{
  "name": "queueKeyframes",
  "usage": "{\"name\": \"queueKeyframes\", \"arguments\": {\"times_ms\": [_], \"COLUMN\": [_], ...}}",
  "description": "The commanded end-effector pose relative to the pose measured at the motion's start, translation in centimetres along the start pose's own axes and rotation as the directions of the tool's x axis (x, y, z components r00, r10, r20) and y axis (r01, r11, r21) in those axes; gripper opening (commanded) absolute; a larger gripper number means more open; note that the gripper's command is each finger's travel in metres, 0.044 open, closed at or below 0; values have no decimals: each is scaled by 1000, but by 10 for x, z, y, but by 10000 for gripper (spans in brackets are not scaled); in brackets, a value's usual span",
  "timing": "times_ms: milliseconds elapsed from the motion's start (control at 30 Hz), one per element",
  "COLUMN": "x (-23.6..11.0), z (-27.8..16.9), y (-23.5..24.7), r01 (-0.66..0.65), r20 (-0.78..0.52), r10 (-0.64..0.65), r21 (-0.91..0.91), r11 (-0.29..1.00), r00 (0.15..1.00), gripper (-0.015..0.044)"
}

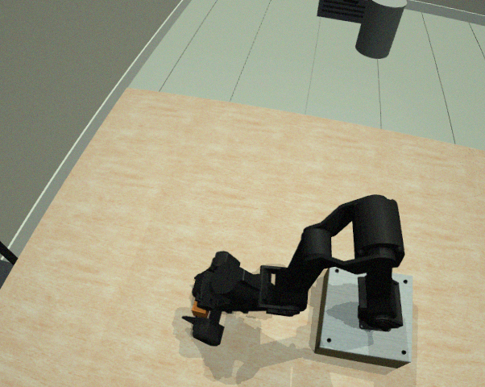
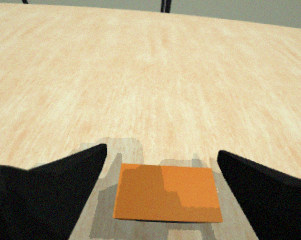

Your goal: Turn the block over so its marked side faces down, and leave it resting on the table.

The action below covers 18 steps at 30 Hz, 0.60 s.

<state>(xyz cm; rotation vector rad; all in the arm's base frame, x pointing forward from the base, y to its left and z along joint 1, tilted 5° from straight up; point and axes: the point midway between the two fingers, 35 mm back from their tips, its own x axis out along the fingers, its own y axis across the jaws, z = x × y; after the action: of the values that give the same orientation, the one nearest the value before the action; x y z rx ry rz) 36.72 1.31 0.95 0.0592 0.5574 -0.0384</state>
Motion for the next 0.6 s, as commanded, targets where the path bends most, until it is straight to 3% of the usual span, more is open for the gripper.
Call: {"name": "queueKeyframes", "arguments": {"times_ms": [0, 300, 567], "x": [-38, -71, -72], "z": [47, 32, 32], "y": [1, -2, -3], "r01": [-17, -7, -7], "r20": [-177, -353, -356], "r10": [19, 11, 11], "r21": [12, 13, 13], "r11": [1000, 1000, 1000], "r00": [984, 936, 934], "gripper": [440, 440, 440]}}
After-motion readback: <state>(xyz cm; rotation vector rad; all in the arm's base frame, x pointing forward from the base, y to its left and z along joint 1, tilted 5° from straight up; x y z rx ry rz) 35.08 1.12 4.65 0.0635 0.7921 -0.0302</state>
